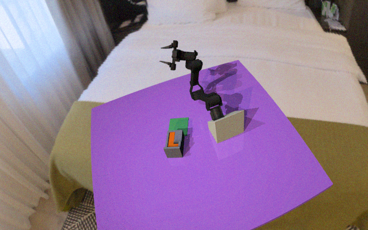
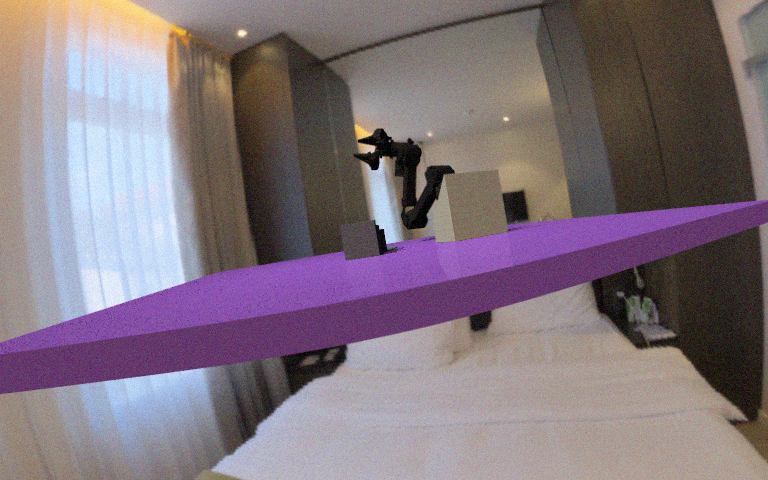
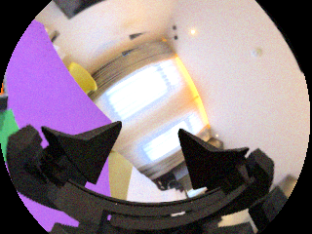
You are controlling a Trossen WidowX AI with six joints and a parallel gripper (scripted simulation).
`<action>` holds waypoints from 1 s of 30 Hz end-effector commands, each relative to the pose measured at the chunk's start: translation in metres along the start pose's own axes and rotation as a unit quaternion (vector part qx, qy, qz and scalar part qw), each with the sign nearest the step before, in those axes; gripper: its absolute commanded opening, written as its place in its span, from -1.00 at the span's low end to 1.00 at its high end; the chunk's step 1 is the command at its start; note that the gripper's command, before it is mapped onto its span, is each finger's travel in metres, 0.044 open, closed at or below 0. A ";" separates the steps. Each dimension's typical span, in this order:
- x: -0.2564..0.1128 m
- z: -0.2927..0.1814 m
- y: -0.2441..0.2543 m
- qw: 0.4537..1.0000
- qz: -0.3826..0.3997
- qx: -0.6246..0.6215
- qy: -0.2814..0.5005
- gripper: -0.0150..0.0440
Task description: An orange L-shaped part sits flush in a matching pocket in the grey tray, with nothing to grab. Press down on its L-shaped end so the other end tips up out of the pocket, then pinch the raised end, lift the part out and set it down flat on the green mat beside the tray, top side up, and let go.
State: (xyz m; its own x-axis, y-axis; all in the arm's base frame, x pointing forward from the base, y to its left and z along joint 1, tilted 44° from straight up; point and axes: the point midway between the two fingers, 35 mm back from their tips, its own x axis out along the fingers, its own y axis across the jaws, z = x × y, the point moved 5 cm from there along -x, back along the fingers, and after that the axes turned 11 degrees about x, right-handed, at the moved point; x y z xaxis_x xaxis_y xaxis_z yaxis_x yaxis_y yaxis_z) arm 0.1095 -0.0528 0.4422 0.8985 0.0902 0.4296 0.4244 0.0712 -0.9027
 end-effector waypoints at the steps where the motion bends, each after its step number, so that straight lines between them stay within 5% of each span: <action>1: 0.000 0.003 -0.002 1.000 -0.003 -0.012 -0.001 0.78; 8: -0.004 0.075 -0.032 0.957 -0.058 -0.285 -0.019 0.15; 14: 0.004 0.171 -0.020 0.803 -0.104 -0.586 -0.034 0.12; 22: 0.030 0.267 0.045 0.522 -0.131 -0.834 -0.121 0.12; 30: 0.055 0.323 0.166 0.151 -0.120 -0.941 -0.279 0.12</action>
State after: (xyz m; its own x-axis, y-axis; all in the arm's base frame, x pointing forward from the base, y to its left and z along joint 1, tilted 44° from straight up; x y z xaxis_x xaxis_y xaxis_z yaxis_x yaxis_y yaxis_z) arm 0.1661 0.2663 0.3654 0.8858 0.4539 0.0965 0.1640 -0.5008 0.8499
